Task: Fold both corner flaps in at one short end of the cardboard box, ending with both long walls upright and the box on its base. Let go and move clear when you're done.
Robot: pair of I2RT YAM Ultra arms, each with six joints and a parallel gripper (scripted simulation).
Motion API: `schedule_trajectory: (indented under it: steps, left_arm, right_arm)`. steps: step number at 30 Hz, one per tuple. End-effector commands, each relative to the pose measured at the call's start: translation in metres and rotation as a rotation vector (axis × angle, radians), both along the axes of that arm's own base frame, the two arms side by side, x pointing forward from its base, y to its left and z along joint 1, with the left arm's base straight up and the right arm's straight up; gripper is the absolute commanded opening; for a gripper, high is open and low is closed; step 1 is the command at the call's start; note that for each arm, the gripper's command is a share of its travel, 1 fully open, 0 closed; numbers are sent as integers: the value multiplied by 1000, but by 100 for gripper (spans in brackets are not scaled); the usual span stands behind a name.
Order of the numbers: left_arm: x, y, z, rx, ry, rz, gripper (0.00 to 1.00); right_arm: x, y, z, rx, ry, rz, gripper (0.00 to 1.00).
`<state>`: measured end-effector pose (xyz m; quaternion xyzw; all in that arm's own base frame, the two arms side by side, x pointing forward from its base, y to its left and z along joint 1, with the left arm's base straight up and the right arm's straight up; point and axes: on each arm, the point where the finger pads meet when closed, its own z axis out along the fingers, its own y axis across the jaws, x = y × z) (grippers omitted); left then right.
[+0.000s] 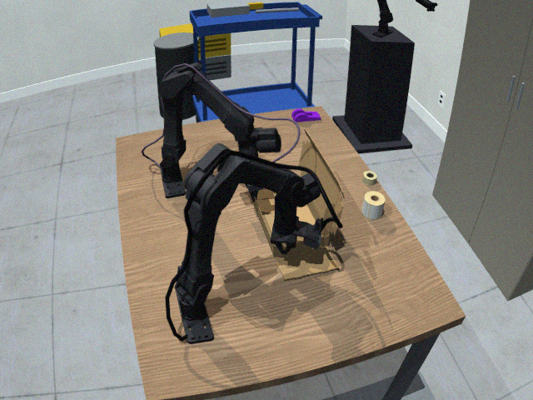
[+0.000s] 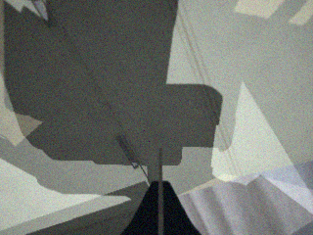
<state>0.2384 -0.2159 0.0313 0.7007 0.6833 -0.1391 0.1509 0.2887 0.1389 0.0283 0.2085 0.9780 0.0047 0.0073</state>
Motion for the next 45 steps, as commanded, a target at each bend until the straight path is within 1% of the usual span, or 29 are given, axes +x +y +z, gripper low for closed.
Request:
schedule_trajectory:
  steps: [1,5,7,11,19,33,34,35,36,39,41,43,45]
  left_arm:
    - [2,-3,5,-17,-13,0,3]
    - [2,-3,5,-17,-13,0,3]
    - [2,-3,5,-17,-13,0,3]
    - [2,-3,5,-17,-13,0,3]
    - [2,-3,5,-17,-13,0,3]
    - [2,-3,5,-17,-13,0,3]
    - [2,-3,5,-17,-13,0,14]
    - [1,-2,9,-24,-14,3,16]
    - [2,-3,17,-35,-24,3,16]
    - [4,-2,34,-50,-50,-4,16]
    - [4,-2,34,-50,-50,-4,16]
    - [4,0,41,-55,-57,-5,16]
    - [8,1,50,-63,-69,-5,16]
  right_arm:
    - [3,8,3,1,6,160,3]
    - [4,11,3,-1,5,266,3]
    - [4,11,3,-1,5,266,3]
    - [4,13,3,-2,4,349,3]
    - [4,16,2,-5,7,438,3]
    - [4,16,2,-5,5,438,3]
    - [4,16,2,-5,5,438,14]
    - [4,16,2,-5,5,438,25]
    - [5,16,5,-3,-2,437,29]
    - [8,17,5,1,-17,433,29]
    - [8,17,5,1,-17,433,29]
    - [8,17,5,1,-15,433,29]
    - [8,17,5,1,-15,433,29]
